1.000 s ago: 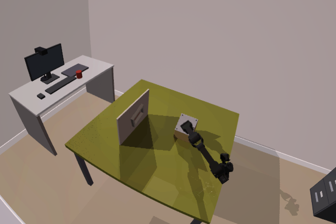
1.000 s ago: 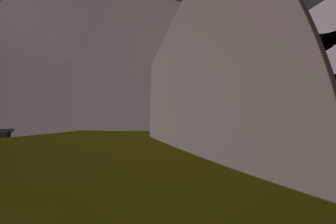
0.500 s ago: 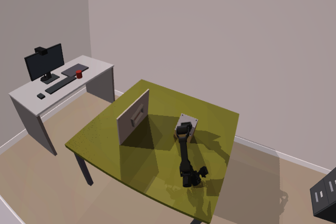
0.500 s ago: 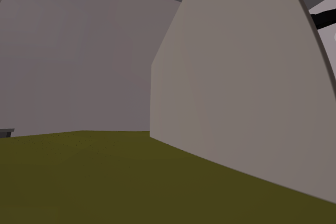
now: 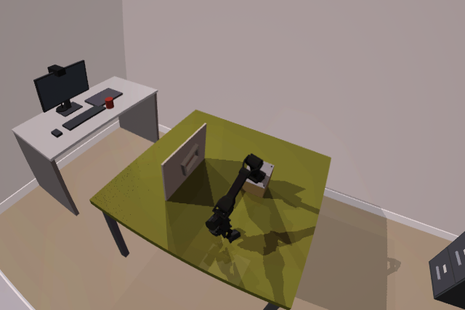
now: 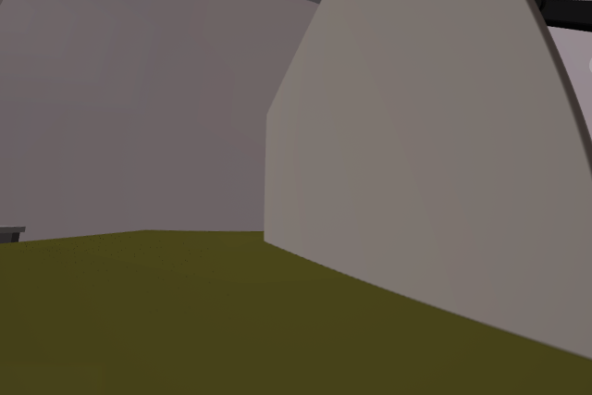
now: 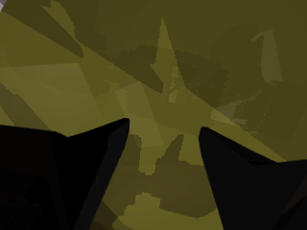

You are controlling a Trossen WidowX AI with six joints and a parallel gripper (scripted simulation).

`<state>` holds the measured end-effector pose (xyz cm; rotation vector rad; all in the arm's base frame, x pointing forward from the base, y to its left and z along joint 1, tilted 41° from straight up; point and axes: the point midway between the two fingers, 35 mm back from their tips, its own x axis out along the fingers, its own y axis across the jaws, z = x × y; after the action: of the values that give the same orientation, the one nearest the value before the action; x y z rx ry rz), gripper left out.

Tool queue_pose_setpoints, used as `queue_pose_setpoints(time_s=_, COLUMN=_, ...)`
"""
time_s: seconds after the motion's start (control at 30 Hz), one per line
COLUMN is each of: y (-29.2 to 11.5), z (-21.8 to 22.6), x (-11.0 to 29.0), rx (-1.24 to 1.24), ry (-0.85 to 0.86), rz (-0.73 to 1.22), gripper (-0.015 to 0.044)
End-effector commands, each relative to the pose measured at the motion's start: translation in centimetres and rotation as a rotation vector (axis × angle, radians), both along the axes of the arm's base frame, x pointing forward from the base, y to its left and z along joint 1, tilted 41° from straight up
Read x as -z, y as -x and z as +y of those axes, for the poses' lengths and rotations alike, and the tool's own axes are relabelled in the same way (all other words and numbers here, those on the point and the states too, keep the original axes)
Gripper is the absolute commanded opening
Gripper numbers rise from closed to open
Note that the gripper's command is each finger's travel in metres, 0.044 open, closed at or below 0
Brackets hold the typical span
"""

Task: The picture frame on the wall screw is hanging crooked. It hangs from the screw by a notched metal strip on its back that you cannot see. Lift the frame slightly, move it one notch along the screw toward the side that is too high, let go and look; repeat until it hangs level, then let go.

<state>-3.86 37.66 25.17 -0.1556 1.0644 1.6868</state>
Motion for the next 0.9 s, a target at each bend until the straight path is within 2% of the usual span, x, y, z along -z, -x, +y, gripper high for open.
queue_pose_setpoints(time_s=0.0, y=-6.8, z=-1.4, x=-0.3, rx=0.302, ry=-0.016, rz=0.111, gripper=0.0260)
queue_pose_setpoints(time_s=0.23, y=-17.6, z=-6.6, x=-0.7, rx=0.816, ry=-0.115, rz=0.327, gripper=0.0260)
queue_pose_setpoints(time_s=0.47, y=-25.7, z=-14.9, x=-0.6, rx=1.296, ry=-0.320, rz=0.563, gripper=0.0260)
queue_pose_setpoints(time_s=0.67, y=-29.6, z=-23.5, x=-0.2, rx=1.641, ry=-0.590, rz=0.759, gripper=0.0260)
queue_pose_setpoints(time_s=0.87, y=-30.6, z=-32.2, x=0.5, rx=1.893, ry=-0.955, rz=0.928, gripper=0.0260)
